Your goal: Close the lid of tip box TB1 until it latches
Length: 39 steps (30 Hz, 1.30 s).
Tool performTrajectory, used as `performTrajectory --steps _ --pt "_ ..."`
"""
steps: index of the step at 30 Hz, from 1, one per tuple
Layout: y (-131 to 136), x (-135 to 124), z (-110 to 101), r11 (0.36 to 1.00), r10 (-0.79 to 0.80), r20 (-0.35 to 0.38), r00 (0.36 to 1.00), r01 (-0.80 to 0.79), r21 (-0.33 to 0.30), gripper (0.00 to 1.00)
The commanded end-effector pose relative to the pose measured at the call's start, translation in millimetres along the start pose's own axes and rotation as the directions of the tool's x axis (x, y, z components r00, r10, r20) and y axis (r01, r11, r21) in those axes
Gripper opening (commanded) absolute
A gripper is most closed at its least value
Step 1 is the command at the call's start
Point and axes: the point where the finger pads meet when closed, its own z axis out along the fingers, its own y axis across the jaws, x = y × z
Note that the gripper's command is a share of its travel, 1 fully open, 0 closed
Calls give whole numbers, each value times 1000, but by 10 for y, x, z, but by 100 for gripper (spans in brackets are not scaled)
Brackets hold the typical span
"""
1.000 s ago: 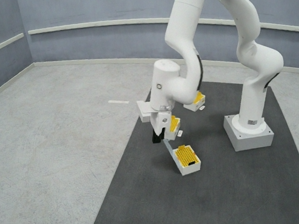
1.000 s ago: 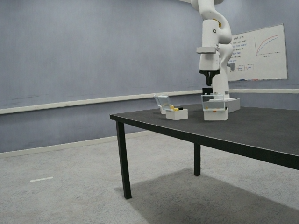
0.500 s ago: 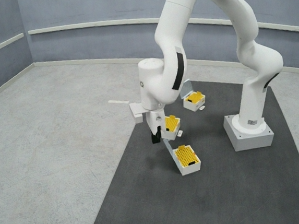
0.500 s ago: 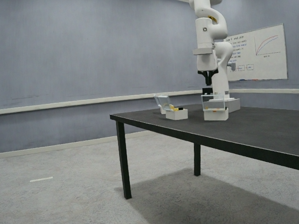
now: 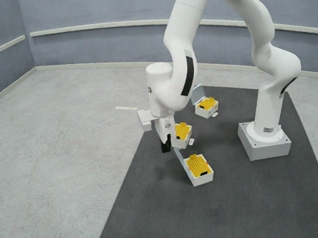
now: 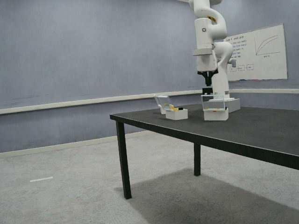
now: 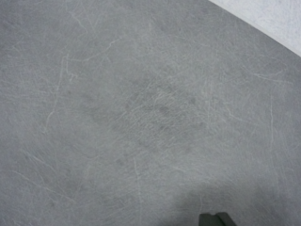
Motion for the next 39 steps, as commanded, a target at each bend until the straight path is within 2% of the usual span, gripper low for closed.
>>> performTrajectory --steps 1,39 --pt "-1 9 37 1000 0 -2 1000 0 1 0" --pt "-1 10 605 1000 0 -2 1000 0 0 0"
